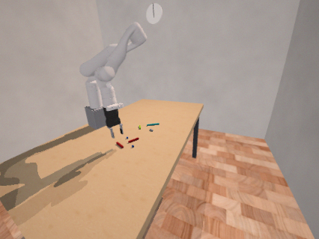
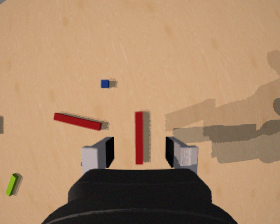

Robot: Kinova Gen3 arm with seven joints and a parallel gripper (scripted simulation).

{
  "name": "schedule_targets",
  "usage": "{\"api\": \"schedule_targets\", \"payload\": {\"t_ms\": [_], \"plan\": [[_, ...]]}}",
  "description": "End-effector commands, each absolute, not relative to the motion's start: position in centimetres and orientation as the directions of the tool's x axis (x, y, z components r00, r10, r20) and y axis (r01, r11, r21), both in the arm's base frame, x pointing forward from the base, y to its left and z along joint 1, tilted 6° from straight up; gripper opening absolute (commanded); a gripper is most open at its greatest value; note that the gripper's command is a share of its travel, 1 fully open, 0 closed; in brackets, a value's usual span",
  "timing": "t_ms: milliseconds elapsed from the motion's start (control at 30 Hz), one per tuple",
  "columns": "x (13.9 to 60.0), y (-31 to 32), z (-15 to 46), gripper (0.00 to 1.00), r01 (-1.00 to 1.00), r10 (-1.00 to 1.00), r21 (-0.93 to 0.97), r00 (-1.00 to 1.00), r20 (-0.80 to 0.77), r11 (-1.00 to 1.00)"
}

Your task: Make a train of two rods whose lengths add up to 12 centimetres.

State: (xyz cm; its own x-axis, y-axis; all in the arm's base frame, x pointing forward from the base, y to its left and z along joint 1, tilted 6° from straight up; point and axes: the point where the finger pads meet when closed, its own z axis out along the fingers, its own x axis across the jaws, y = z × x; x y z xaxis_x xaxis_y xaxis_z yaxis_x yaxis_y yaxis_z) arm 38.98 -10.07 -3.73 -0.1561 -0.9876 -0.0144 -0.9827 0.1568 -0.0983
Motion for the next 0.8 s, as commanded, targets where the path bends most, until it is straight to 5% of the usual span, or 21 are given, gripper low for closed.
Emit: {"api": "schedule_targets", "payload": {"t_ms": [0,267,300,767], "plan": [[39.03,-10.11,-3.67,1.0,-0.983,-0.988,-0.1,-0.155,-0.014,0.156],[39.03,-10.11,-3.66,1.0,-0.983,-0.988,-0.1,-0.153,-0.014,0.154],[39.03,-10.11,-3.66,0.54,-0.983,-0.988,-0.1,-0.153,-0.014,0.154],[39.03,-10.11,-3.66,0.54,-0.983,-0.988,-0.1,-0.153,-0.014,0.154]]}}
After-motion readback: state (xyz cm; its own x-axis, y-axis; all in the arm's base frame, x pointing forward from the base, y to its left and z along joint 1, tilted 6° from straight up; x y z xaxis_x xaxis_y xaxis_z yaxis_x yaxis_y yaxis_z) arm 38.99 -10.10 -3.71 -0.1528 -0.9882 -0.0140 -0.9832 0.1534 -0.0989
